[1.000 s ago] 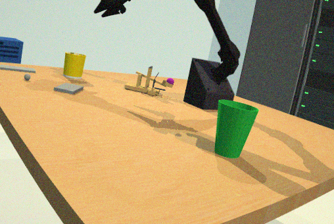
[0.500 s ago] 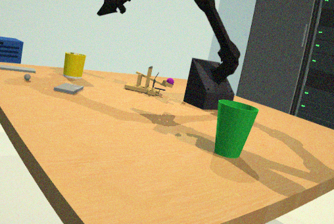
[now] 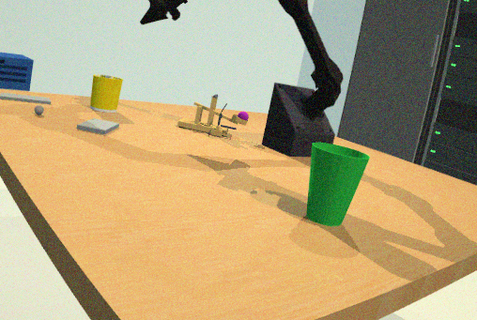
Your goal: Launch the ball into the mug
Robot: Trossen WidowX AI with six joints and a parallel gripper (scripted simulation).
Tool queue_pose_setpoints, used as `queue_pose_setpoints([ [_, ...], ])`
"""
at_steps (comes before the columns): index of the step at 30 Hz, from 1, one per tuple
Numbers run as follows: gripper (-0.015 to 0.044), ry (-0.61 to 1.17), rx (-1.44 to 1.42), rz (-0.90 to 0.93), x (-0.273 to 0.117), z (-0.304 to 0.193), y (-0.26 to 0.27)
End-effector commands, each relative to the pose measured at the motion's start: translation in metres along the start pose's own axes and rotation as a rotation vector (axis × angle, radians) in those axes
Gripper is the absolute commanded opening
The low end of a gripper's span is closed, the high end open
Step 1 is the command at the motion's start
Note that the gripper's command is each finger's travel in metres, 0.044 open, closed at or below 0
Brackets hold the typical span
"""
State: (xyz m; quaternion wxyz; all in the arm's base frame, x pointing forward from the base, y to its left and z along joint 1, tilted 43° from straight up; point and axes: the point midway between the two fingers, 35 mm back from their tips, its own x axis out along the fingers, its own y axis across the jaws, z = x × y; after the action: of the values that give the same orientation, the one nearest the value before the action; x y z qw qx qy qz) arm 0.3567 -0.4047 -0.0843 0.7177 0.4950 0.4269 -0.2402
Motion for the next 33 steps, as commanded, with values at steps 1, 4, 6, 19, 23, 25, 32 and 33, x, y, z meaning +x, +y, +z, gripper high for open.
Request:
queue_pose_setpoints([
  [1, 0.0, 0.044, -0.094, -0.034, 0.002, -0.018, 0.01],
  [4, 0.0, 0.08, -0.171, -0.059, 0.003, -0.032, 0.015],
  [6, 0.0, 0.105, -0.222, -0.075, 0.003, -0.042, 0.018],
  [19, 0.0, 0.286, -0.568, -0.154, -0.003, -0.108, 0.033],
  [23, 0.0, 0.348, -0.676, -0.171, -0.007, -0.129, 0.036],
  [25, 0.0, 0.38, -0.731, -0.177, -0.009, -0.139, 0.037],
  [32, 0.0, 0.499, -0.923, -0.191, -0.02, -0.177, 0.041],
  [33, 0.0, 0.516, -0.95, -0.192, -0.022, -0.182, 0.041],
])
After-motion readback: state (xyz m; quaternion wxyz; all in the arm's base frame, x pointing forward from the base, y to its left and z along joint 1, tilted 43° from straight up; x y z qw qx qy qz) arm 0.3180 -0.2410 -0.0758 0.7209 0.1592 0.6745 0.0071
